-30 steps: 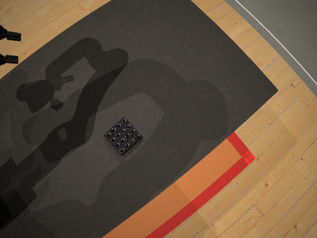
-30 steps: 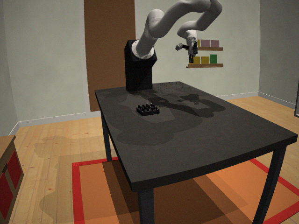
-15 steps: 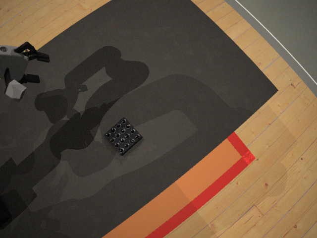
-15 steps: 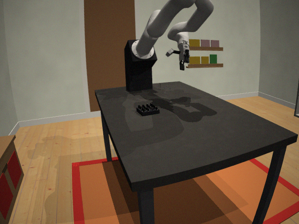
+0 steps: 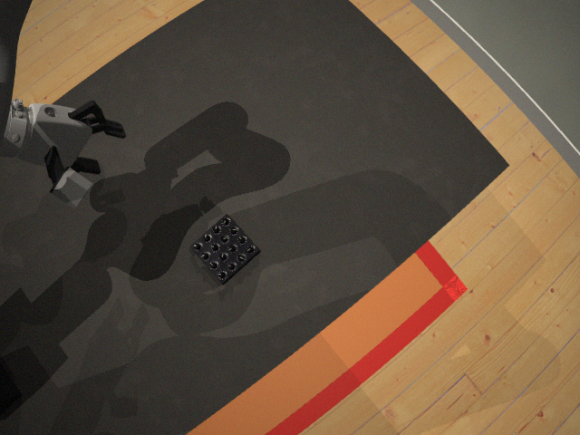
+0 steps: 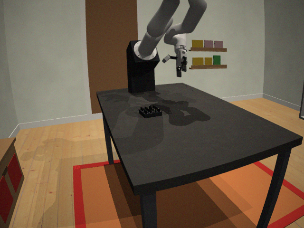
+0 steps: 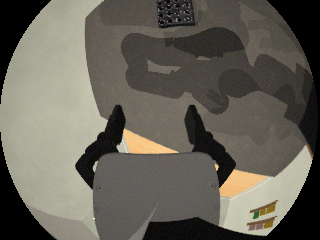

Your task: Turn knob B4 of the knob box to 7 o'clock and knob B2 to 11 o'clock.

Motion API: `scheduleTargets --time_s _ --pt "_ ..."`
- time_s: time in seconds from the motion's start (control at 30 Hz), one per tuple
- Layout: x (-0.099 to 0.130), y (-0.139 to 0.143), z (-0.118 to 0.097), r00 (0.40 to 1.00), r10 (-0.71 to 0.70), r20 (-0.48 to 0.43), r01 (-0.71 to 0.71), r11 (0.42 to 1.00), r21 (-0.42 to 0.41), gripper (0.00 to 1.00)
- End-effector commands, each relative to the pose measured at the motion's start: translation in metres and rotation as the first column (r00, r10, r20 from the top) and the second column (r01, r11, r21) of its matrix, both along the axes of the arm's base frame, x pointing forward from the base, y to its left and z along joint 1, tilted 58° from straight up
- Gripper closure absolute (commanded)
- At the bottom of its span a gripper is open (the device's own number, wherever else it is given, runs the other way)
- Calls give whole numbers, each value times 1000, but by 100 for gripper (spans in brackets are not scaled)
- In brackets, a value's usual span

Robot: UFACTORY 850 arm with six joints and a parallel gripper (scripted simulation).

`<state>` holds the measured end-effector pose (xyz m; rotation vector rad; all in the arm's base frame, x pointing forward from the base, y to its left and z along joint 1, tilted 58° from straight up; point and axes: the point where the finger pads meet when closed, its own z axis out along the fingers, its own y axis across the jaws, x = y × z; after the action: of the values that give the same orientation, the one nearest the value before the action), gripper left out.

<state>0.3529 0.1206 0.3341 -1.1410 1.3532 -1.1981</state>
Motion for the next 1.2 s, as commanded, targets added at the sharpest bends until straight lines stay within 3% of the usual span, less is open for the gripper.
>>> scheduleTargets --time_s 0.0,0.3,1.17 --pt "16 -16 -3 998 40 -51 -40 999 -8 0" --pt "34 -30 -6 993 63 -95 -64 998 -4 0" --pt "105 -108 -20 941 160 -298 -174 984 -23 0"
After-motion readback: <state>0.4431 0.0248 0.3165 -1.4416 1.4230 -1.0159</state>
